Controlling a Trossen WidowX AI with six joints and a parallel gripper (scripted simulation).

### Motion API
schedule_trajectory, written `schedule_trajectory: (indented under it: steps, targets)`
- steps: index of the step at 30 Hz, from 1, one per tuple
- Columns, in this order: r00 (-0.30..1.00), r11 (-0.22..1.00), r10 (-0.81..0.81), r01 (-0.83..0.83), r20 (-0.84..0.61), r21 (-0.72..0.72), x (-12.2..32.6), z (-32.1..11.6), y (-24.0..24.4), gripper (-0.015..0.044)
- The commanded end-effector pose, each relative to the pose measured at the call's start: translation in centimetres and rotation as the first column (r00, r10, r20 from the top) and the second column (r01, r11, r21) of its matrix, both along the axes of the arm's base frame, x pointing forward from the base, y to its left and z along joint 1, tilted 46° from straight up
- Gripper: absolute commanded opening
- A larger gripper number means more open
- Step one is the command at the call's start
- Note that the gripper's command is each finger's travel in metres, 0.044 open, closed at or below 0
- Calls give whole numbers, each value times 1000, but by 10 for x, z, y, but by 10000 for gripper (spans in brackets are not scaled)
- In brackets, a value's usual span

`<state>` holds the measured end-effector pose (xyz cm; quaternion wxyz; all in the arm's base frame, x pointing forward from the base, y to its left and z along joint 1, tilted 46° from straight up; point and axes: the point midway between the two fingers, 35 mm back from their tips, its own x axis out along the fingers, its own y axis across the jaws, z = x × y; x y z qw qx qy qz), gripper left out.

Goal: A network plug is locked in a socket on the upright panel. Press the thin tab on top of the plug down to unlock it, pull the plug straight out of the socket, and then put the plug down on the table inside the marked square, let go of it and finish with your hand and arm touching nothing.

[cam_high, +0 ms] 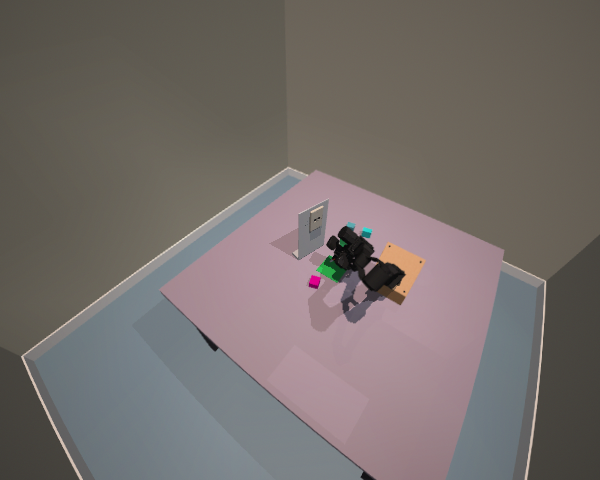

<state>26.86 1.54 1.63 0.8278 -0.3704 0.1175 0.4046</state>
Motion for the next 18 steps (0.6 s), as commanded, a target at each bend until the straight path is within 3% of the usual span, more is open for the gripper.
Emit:
schedule_trajectory:
  steps: [1, 18]
  targets:
    - [1000, 1000, -2, 2, -10, 3, 0, -5, 4, 0]
    - [1000, 1000, -2, 2, -10, 3, 1, -16, 15, 0]
